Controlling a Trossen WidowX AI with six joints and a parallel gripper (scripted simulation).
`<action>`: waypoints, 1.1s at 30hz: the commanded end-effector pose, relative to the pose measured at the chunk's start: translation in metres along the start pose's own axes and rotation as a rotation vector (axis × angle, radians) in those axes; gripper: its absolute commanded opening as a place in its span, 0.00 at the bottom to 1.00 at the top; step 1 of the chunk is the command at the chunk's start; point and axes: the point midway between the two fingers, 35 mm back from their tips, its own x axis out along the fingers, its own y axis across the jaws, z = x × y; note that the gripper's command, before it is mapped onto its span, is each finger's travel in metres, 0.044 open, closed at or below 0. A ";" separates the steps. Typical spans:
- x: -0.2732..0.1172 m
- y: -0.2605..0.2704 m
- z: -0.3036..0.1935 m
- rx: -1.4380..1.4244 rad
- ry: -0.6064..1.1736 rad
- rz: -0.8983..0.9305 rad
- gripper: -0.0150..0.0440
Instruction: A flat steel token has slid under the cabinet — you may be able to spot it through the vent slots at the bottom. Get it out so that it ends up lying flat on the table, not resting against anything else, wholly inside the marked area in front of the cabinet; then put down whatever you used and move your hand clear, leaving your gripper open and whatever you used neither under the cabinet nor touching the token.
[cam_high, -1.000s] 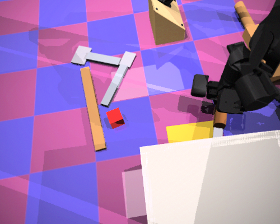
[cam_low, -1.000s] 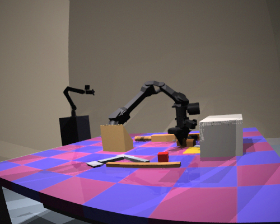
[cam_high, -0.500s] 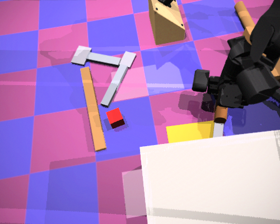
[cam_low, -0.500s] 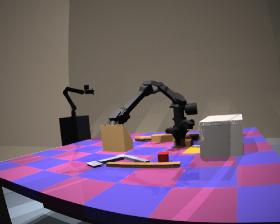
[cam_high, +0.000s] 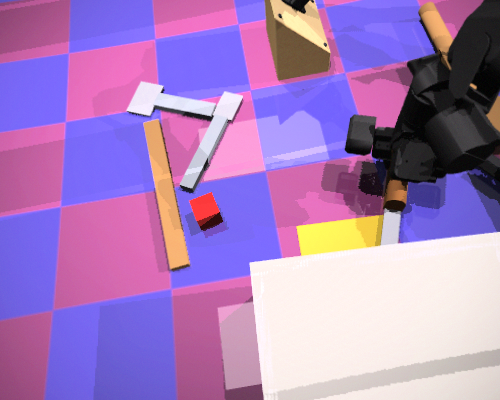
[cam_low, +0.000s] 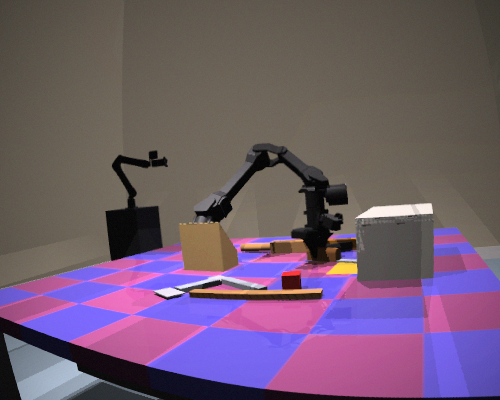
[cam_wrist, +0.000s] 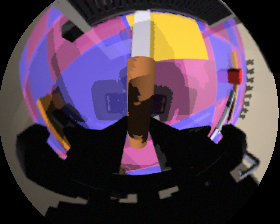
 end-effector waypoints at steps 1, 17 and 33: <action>0.001 0.000 -0.007 0.002 0.002 -0.002 0.25; 0.001 0.001 -0.027 0.003 0.003 -0.002 0.25; 0.001 0.002 -0.046 0.004 0.004 -0.002 0.25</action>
